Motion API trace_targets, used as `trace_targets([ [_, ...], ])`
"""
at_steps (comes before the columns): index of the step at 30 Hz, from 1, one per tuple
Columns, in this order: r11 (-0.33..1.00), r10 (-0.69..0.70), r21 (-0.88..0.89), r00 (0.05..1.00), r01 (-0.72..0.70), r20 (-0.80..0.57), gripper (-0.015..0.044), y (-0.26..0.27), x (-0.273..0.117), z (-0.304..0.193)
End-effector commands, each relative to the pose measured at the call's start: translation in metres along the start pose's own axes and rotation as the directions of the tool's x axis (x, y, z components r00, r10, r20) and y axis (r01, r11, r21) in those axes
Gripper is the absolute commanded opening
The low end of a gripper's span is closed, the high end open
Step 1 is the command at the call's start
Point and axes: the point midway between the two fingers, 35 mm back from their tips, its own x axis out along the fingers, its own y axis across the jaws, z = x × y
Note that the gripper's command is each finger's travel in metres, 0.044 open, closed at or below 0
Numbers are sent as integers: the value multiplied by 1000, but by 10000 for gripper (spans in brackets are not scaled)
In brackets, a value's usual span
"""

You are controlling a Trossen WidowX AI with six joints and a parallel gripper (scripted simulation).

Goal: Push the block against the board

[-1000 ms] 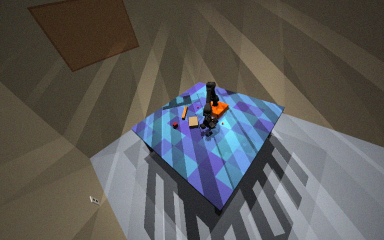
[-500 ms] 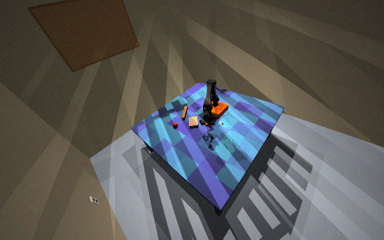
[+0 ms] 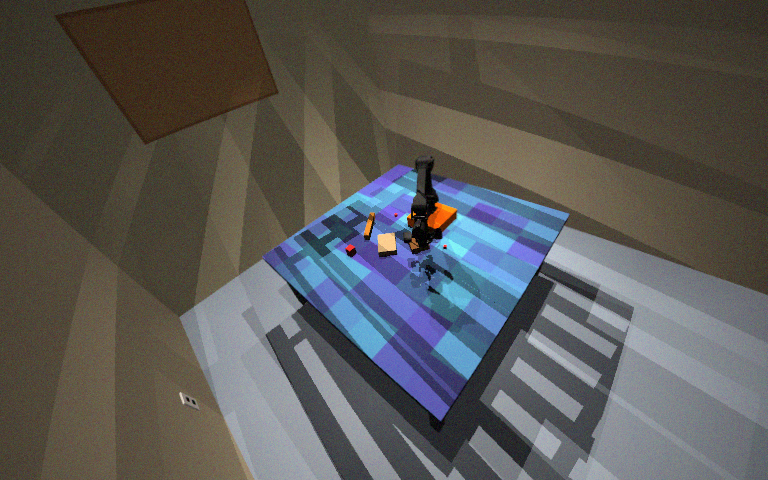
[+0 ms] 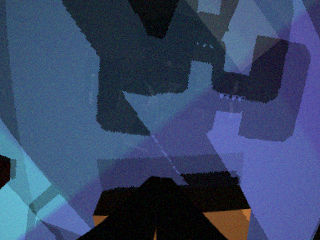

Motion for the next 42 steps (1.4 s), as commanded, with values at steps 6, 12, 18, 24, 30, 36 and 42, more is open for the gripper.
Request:
trace_targets([
  [6, 954, 2, 300, 1000, 0, -7, 0, 17, 1, -16],
  [12, 872, 3, 490, 1000, 2, -8, 0, 27, 1, -25],
  [18, 753, 3, 659, 1000, 3, -9, 0, 36, 1, -35],
  [24, 601, 4, 799, 1000, 6, -10, 0, 45, 2, -45],
  [30, 424, 5, 906, 1000, 8, -11, 0, 53, 3, -56],
  [36, 228, 5, 974, 1000, 11, -12, 0, 61, 5, -67],
  [42, 178, 5, 984, 1000, 11, -12, 0, 63, 5, -70],
])
